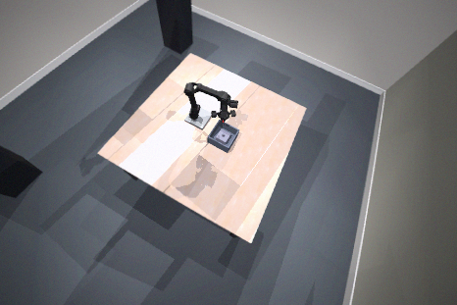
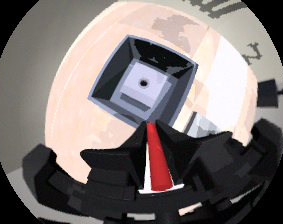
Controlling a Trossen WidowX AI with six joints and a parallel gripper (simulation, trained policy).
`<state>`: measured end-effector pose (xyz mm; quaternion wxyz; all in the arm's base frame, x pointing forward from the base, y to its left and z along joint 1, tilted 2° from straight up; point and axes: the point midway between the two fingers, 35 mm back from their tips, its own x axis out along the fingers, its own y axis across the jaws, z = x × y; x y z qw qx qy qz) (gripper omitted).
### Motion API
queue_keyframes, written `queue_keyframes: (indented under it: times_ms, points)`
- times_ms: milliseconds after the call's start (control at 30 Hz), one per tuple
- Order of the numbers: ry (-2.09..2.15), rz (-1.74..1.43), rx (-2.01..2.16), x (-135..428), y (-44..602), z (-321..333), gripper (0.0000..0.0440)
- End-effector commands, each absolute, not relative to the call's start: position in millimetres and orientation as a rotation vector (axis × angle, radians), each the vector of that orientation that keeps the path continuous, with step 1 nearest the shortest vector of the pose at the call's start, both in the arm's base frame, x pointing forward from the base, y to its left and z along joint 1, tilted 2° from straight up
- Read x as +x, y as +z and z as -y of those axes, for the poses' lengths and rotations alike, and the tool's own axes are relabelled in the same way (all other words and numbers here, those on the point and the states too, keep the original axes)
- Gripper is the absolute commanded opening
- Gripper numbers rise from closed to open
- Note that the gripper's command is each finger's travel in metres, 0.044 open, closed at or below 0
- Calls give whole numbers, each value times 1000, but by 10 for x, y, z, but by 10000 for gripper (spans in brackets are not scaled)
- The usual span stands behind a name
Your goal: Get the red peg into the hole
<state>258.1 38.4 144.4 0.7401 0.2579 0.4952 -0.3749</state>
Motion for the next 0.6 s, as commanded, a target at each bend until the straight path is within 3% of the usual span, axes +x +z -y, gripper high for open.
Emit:
queue_keyframes:
  times_ms: [0, 567]
  points:
    - [-845, -1058, 581, 2729, 1458, -228, 0]
    - [-823, -1106, 566, 3111, 1160, 308, 2]
